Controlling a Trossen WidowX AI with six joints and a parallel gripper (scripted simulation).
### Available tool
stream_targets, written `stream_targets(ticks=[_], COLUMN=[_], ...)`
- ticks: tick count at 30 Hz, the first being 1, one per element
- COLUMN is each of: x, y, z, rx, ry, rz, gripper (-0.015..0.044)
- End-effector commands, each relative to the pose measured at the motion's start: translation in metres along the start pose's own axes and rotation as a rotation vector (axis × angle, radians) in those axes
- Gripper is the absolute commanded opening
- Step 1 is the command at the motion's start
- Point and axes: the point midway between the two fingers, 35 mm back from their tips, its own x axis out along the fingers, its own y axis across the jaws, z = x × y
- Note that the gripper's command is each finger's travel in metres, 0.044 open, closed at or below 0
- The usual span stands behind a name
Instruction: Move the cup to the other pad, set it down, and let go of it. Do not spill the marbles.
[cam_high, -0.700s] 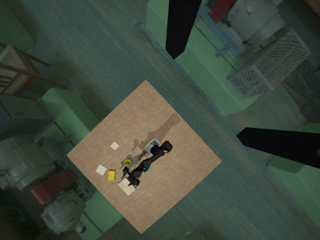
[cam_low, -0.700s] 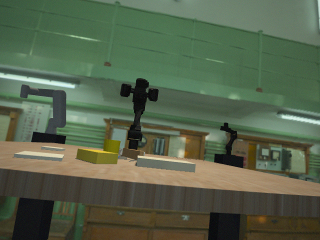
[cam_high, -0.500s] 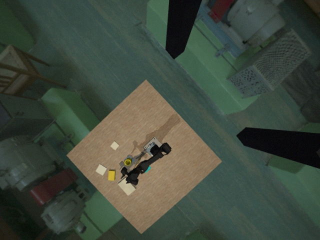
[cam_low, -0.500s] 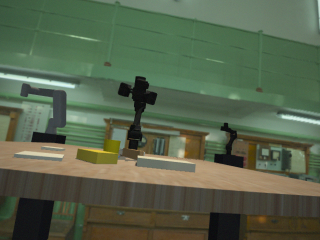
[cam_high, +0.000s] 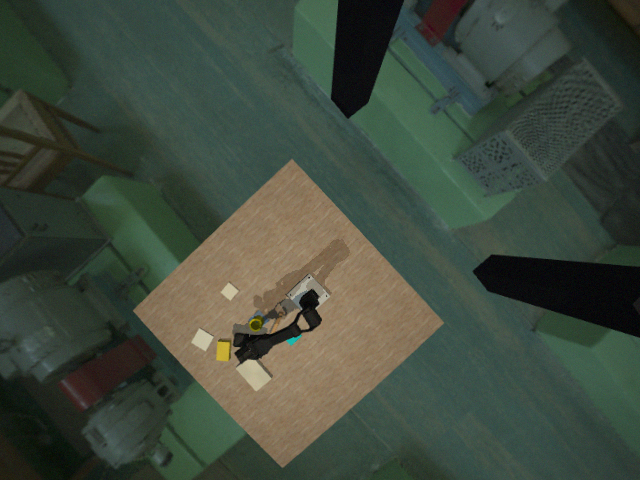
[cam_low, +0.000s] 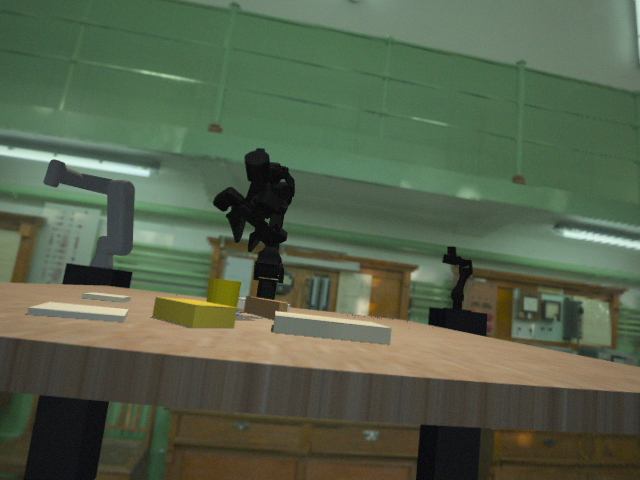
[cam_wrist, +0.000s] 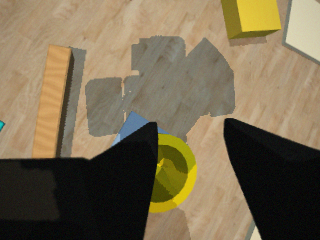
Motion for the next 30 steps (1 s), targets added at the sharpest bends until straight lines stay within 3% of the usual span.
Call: stream_targets(ticks=[1,30], x=[0.02,0.039], y=[0.022,0.032], z=[-0.057,-0.064], rx=[-0.368,-0.368], ry=[0.285,0.285], rz=[0.459,0.459], gripper=[0.0167,0.0167])
